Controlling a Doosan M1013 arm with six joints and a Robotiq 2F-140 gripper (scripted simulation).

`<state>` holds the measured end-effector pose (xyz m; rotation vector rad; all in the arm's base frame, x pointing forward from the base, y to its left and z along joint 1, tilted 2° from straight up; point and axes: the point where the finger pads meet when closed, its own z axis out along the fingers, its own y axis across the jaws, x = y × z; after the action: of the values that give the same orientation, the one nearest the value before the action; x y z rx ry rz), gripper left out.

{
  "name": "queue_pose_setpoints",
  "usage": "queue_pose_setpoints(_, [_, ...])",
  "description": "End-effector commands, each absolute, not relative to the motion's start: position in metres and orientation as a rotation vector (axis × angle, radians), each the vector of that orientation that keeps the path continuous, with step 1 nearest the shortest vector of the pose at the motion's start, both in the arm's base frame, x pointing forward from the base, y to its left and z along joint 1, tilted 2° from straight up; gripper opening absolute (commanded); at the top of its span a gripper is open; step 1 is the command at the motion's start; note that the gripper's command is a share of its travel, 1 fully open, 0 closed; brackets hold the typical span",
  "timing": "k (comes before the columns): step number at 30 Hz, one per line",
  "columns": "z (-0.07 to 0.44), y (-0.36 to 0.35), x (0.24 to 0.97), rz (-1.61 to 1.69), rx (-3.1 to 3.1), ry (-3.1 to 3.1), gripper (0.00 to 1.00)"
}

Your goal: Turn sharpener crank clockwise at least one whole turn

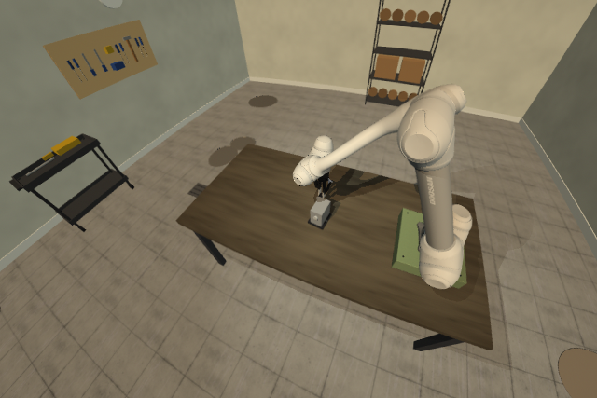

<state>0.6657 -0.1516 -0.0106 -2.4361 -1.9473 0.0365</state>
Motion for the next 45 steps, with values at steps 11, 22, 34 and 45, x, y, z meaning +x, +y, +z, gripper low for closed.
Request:
queue_pose_setpoints(11, [-0.010,-0.152,0.666,0.036,-2.436,-1.947,0.00])
queue_pose_setpoints(22, [-0.010,-0.152,0.666,0.036,-2.436,-1.947,0.00])
queue_pose_setpoints(34, [-0.017,-0.151,0.665,0.036,-2.436,-1.947,0.00])
queue_pose_setpoints(45, [-0.034,-0.150,0.659,0.036,-2.436,-1.947,0.00])
